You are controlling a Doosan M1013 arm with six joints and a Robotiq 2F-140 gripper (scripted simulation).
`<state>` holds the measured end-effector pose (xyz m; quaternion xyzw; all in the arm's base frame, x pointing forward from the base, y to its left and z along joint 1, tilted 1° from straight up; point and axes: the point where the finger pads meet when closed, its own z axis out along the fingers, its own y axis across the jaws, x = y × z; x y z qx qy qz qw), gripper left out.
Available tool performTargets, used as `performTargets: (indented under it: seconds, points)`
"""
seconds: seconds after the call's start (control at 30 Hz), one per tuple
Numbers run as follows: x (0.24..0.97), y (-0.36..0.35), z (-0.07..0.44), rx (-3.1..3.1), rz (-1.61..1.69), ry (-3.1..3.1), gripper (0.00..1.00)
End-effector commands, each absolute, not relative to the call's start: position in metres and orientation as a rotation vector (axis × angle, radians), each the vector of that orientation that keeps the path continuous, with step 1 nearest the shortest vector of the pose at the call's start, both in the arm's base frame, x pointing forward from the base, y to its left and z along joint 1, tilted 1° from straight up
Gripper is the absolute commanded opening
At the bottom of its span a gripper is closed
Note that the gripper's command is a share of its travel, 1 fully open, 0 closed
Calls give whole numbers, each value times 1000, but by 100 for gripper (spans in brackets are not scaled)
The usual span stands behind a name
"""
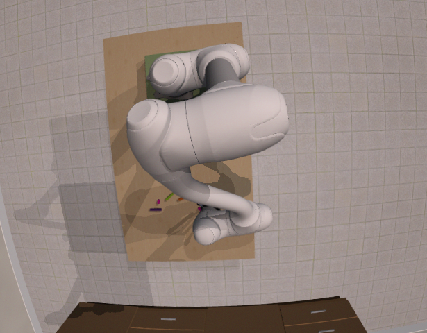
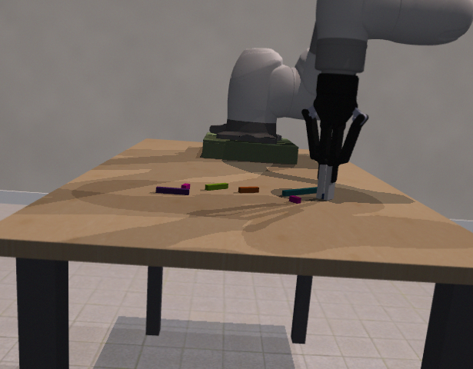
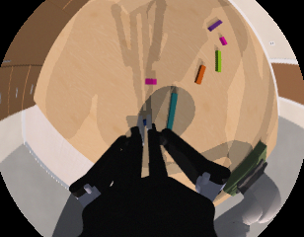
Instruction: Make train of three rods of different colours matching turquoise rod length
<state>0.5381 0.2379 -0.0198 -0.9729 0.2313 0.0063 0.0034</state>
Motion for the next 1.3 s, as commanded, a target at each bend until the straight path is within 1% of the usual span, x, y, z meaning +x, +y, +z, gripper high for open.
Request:
performTargets:
  seconds: [0.0,0.13,0.33,0.4,0.63,1.07,1.17,1.27]
  points:
    - [538,238,-18,-3050,20,725,3]
    - [538,238,-6,-3050,20,725,3]
    - [539,237,35,-3050,20,725,3]
    - [539,237,35,-3050,20,725,3]
    - [539,237,76,-3050,20,725,3]
    - [540,236,80,-3049,20,729,3]
    - [556,197,80,-3014,20,863,3]
    - [564,175,80,-2993,20,934,3]
